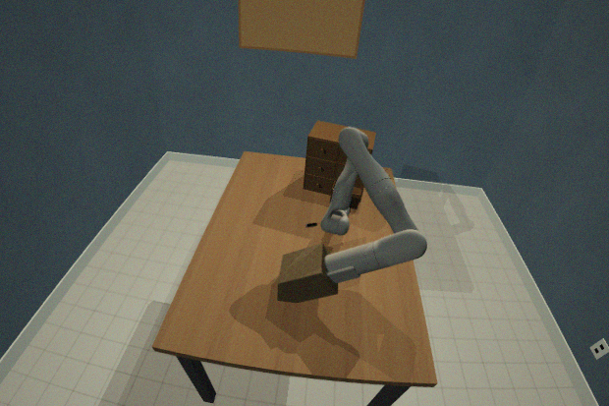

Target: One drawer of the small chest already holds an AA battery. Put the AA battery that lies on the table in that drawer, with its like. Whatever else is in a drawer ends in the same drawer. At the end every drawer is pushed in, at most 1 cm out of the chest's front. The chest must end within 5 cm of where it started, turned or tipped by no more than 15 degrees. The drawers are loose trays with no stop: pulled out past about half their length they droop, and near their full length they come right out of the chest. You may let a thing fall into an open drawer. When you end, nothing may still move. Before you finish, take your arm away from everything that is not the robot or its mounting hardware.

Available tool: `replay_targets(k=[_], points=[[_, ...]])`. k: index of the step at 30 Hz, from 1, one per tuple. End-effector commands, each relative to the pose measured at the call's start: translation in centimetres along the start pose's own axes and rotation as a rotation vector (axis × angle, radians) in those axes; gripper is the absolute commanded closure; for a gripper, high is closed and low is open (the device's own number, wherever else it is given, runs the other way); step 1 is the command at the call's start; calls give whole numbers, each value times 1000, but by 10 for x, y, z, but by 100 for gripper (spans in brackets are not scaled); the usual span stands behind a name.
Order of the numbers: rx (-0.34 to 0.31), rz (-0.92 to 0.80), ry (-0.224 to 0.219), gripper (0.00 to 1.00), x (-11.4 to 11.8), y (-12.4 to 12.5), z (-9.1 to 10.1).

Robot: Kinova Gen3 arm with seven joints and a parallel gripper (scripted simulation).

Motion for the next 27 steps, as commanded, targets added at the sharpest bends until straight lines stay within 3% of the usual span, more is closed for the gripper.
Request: replay_targets(k=[1, 12, 27], points=[[-1, 5, -6, 33, 2, 3, 6], [-1, 5, -6, 33, 4, 13, 35], [-1, 5, -6, 33, 4, 13, 41]])
Point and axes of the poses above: the point where the finger pads meet when closed, its own z axis back along the fingers, its own x axis across the jaws, y = z × x, the point moved 9 cm from there along z, back along the fingers, and after that the axes turned 11 degrees about z, right-handed, at the moved point
